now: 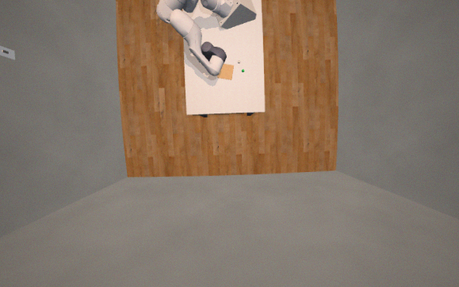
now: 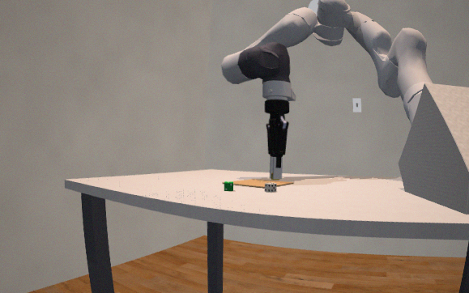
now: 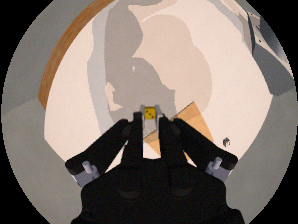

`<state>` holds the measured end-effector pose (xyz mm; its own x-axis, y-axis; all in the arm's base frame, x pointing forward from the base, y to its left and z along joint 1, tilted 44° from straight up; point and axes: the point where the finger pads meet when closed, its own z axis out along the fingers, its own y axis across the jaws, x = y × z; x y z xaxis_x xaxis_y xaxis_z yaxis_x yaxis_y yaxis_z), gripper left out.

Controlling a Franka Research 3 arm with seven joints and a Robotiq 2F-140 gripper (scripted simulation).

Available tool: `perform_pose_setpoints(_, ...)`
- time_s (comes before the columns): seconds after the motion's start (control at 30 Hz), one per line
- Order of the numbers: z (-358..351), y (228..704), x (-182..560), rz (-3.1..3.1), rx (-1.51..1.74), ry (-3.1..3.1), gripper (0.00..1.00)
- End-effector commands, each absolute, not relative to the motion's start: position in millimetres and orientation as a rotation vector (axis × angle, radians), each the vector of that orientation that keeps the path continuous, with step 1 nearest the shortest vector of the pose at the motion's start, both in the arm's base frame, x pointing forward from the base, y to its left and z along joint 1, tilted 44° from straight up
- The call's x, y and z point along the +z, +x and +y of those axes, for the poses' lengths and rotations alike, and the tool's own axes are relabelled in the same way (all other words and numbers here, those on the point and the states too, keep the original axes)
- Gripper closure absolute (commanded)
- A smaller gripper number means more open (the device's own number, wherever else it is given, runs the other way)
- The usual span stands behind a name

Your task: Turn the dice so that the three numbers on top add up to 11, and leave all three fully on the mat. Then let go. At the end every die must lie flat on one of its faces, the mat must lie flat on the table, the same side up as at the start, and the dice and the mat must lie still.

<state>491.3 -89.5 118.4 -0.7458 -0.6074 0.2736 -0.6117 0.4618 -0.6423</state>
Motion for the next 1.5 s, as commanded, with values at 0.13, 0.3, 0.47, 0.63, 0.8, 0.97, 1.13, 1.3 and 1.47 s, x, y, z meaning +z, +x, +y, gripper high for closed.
perform_pose_setpoints(0.13,-71,484,138,-2.680,1.184,1.119,0.91)
perform_pose_setpoints(0.3,-47,474,165,-2.680,1.184,1.119,0.91)
perform_pose_setpoints(0.47,-29,467,184,-2.680,1.184,1.119,0.91)
perform_pose_setpoints(0.63,-27,466,187,-2.680,1.184,1.119,0.91)
perform_pose_setpoints(0.8,-27,466,187,-2.680,1.184,1.119,0.91)
perform_pose_setpoints(0.97,-17,463,178,-2.747,1.190,1.025,0.91)
perform_pose_setpoints(1.13,3,455,159,-2.881,1.202,0.812,0.91)
perform_pose_setpoints(1.3,9,452,152,-2.923,1.205,0.736,0.91)
perform_pose_setpoints(1.47,18,448,144,-2.976,1.209,0.631,0.91)
